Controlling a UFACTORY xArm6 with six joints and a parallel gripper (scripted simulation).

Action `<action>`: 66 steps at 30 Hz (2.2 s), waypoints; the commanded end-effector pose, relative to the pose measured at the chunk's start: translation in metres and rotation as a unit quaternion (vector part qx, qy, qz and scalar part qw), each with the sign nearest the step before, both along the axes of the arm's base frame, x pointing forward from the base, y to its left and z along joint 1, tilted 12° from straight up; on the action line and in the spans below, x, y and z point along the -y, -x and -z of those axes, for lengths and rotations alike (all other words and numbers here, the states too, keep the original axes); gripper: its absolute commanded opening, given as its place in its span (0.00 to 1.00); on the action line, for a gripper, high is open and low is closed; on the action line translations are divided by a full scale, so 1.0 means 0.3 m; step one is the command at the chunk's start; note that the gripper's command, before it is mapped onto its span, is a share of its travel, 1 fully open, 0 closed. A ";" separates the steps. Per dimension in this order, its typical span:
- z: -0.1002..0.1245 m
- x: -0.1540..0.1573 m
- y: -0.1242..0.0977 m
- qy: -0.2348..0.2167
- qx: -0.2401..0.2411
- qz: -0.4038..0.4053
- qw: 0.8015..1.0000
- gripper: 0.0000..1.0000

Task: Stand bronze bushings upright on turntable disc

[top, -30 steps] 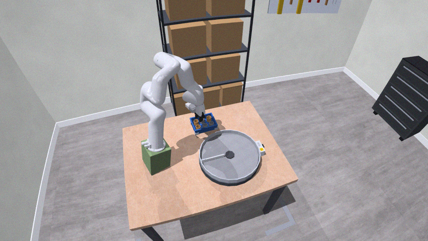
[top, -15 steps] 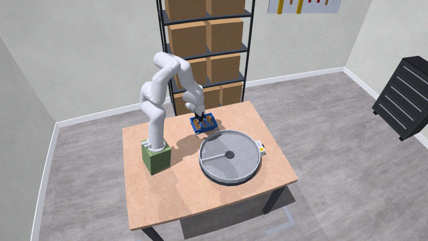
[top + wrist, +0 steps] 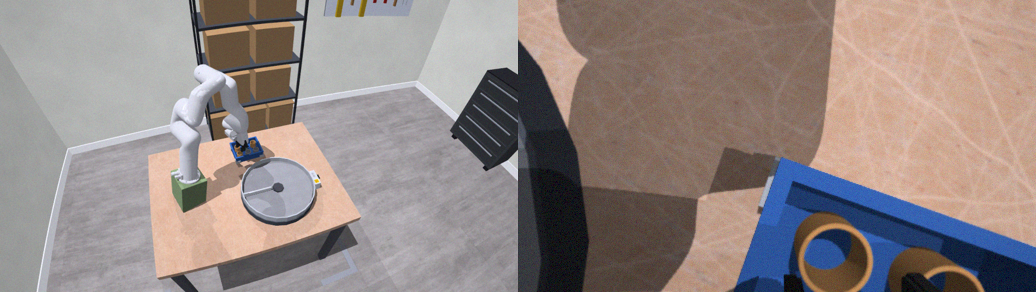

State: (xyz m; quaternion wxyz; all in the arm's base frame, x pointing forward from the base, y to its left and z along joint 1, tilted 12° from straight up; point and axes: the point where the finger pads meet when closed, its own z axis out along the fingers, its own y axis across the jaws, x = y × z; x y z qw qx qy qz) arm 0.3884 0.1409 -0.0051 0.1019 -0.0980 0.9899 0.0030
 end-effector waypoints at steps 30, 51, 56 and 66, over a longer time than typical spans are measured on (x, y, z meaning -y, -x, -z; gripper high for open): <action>0.087 -0.004 -0.029 0.003 0.005 0.001 1.000 0.48; 0.126 -0.005 -0.038 0.003 0.005 0.001 1.000 0.48; 0.153 -0.006 -0.044 0.003 0.005 0.001 1.000 0.48; 0.165 -0.006 -0.046 0.003 0.005 0.001 1.000 0.48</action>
